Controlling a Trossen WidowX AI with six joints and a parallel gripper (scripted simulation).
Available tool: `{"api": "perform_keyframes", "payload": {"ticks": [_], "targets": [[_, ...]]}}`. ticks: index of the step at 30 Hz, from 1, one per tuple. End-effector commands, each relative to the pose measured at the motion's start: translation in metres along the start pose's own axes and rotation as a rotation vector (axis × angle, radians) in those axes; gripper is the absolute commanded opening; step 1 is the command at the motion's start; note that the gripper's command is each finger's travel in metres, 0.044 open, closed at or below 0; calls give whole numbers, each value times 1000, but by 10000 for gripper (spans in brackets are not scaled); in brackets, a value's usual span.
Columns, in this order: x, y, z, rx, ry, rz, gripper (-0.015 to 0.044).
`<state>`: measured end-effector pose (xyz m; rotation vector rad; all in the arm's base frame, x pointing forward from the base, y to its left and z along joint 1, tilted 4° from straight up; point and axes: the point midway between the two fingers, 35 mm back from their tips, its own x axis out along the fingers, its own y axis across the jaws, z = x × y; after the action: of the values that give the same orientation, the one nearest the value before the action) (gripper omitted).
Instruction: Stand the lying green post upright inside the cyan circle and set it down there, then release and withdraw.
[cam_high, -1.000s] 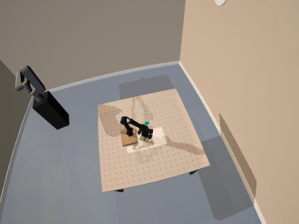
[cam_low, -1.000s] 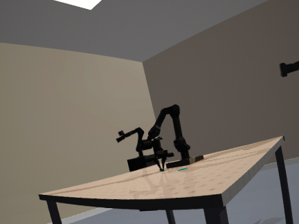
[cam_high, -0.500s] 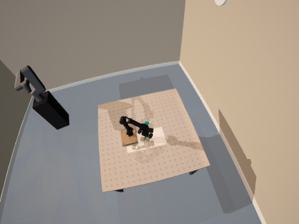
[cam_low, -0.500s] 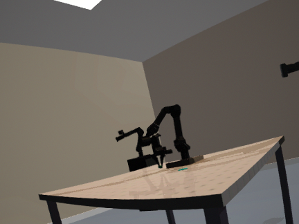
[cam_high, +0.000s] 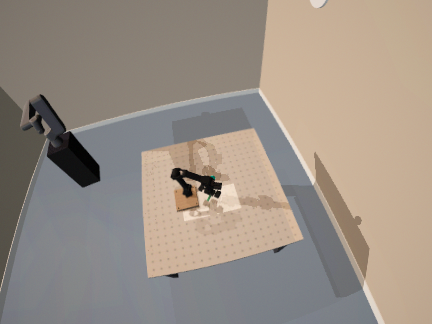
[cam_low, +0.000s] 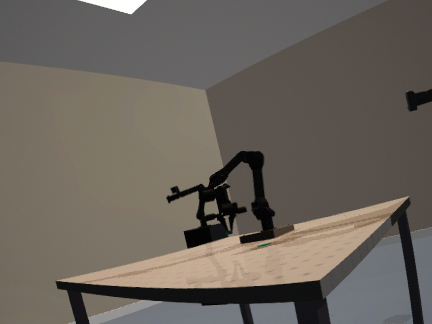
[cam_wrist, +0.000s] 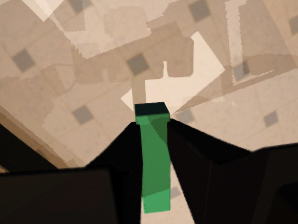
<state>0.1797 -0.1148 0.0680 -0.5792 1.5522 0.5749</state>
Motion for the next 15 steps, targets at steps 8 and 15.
{"api": "perform_keyframes", "payload": {"ticks": [8, 15], "targets": [[-35, 5, -1, 2, 2, 1, 23], [-49, 8, -2, 1, 2, 1, 23]]}}
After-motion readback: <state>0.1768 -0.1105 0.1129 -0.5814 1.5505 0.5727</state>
